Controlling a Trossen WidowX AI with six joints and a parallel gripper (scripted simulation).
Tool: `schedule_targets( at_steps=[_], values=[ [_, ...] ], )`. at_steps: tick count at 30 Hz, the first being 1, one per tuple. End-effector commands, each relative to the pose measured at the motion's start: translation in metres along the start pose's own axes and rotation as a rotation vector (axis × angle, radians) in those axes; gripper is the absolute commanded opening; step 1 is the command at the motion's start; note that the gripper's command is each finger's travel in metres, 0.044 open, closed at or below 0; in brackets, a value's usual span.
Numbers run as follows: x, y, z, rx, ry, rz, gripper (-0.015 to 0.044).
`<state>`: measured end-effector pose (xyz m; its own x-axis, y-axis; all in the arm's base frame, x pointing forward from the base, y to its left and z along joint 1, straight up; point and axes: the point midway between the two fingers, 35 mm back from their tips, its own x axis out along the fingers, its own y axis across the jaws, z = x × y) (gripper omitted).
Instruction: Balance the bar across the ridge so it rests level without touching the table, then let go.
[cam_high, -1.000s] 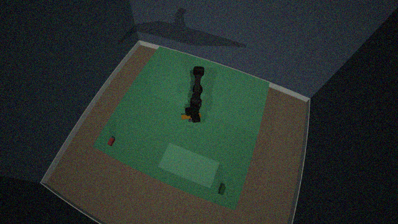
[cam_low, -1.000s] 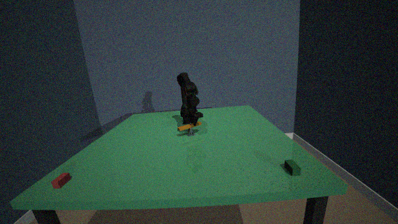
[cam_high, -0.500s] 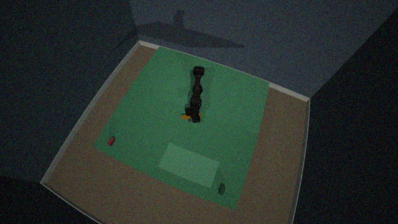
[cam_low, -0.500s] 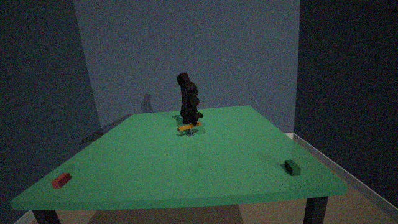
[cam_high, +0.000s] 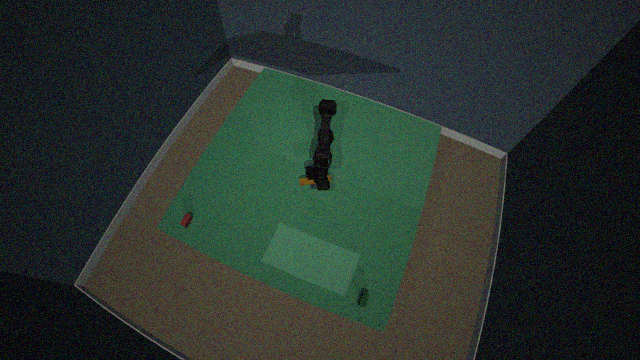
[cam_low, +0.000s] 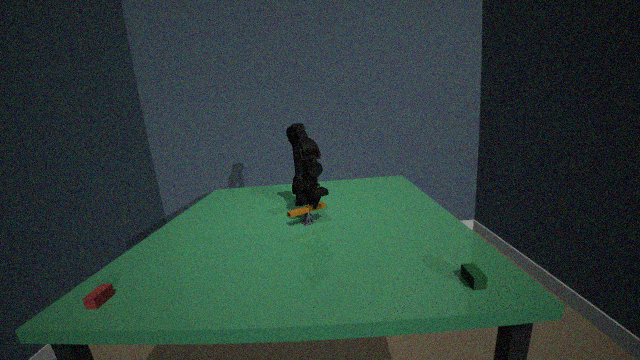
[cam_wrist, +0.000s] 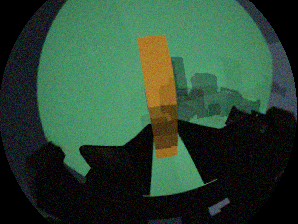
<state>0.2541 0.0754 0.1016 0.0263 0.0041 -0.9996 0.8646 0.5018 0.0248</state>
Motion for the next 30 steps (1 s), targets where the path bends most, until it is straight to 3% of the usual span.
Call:
schedule_targets(
  at_steps=[1, 30],
  values=[
    [0.0004, 0.0005, -0.0004, 0.004, 0.003, 0.003, 0.0],
    [0.0029, 0.0004, -0.0004, 0.004, 0.003, 0.003, 0.0]
  ],
)
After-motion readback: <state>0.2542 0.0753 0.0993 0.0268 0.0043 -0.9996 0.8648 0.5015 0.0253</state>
